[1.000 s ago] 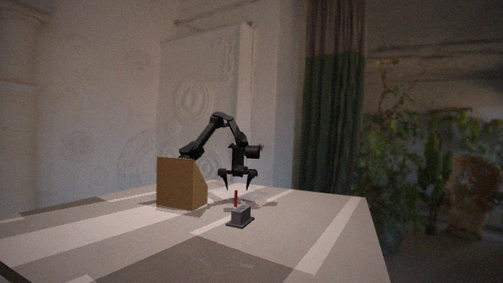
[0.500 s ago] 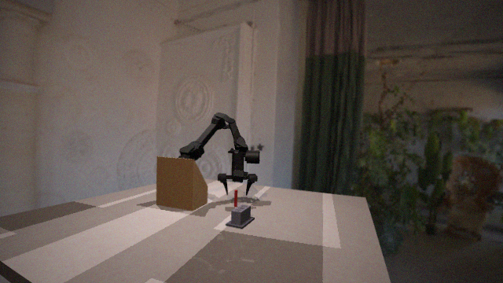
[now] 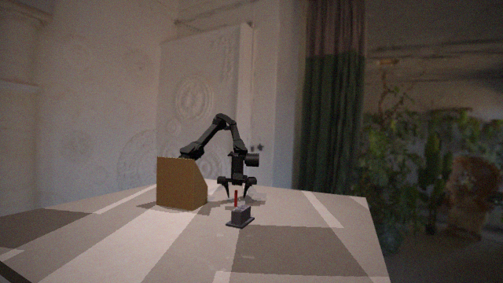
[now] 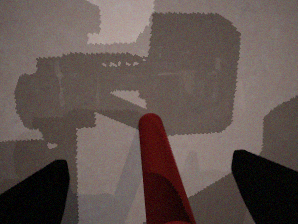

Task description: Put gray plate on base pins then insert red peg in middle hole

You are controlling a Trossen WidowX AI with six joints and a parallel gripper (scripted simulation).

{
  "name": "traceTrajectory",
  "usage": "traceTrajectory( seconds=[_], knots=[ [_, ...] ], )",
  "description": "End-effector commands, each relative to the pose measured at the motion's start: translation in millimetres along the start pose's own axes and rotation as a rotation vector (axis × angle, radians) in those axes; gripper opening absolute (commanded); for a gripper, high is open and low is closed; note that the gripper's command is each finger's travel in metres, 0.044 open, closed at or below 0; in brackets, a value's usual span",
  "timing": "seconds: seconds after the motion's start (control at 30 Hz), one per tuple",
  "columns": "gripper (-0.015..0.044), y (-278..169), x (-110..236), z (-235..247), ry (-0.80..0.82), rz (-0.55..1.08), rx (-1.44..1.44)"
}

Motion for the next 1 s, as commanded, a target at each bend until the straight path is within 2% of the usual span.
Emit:
traceTrajectory(
  seconds=[0.0, 0.23, 0.47, 0.67, 0.97],
  knots=[
    [0.023, 0.5, -1.2, -2.4, -0.004, -0.003, -0.01],
    [0.0046, 0.5, -1.2, -2.4, -0.004, -0.003, -0.01],
    [0.0, 0.5, -1.2, -2.4, -0.004, -0.003, -0.01],
    [0.0, 1.3, 3.4, -1.4, -0.005, -0.005, -0.01],
    [0.0, 5.1, 29.4, 1.1, -0.008, -0.014, -0.009]
  ],
)
Point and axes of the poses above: the point midway between the two fingers, 35 mm back from their tips, its own x axis back along the fingers, its own z axis across the jaws, y = z × x, the point moved 7 cm from there along x, back along the fingers, and after that the axes turned 2 degrees about -x, right-handed, at the moved point
